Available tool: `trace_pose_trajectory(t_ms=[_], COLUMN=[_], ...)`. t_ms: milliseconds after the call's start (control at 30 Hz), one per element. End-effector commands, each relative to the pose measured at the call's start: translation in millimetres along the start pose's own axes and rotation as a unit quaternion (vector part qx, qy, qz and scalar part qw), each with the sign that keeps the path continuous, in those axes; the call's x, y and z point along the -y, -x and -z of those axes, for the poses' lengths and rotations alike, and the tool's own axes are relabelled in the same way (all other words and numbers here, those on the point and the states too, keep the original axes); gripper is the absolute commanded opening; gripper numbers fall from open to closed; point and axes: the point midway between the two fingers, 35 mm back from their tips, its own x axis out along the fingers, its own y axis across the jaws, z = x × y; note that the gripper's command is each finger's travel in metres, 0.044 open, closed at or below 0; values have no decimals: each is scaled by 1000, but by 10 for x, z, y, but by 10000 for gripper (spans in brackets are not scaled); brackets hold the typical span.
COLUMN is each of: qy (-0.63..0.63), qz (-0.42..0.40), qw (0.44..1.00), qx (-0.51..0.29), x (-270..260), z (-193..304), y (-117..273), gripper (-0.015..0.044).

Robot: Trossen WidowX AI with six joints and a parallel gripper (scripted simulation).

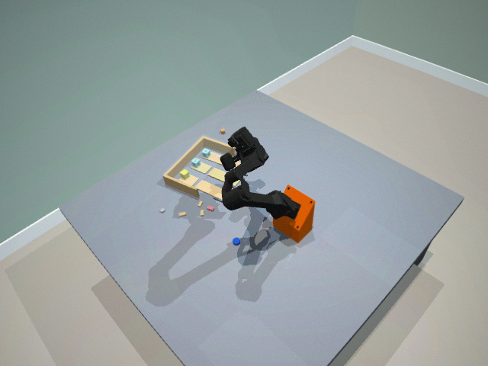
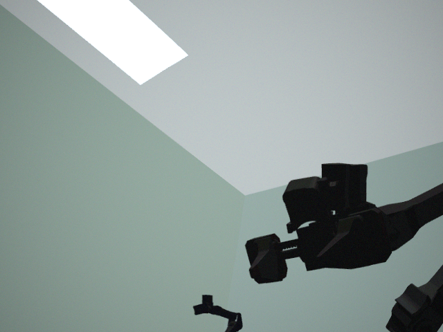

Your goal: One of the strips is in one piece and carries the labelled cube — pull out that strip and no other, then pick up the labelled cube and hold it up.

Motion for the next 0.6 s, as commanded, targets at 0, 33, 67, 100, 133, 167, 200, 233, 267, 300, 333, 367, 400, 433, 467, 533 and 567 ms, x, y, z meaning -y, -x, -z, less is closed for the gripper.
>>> trace_pose_trajectory(t_ms=[0,33,67,100,133,167,200,233,267,300,333,367,400,433,467,533,567], qy=[-3,-3,-3,-4,-4,-4,-4,-2,2,6,12,18,24,31,37,50,56], qz=[0,3,6,11,18,25,31,35,37,40,42,44,46,47,48,47,46], qw=[1000,1000,1000,1000,999,999,998,998,997,996,995,993,991,988,986,979,976], qx=[-2,-5,-11,-18,-28,-40,-50,-58,-68,-81,-95,-111,-126,-142,-158,-191,-208], x=[18,31,53,83,122,166,204,232,262,299,342,386,430,474,517,600,641], z=[15,5,-11,-32,-58,-84,-104,-118,-134,-151,-168,-182,-193,-200,-203,-200,-193], y=[6,-9,-33,-67,-111,-162,-206,-240,-279,-327,-382,-441,-499,-556,-613,-724,-778], gripper=[374,347,321,295,269,242,216,190,164,137,111,85,59,32,6,0,0])
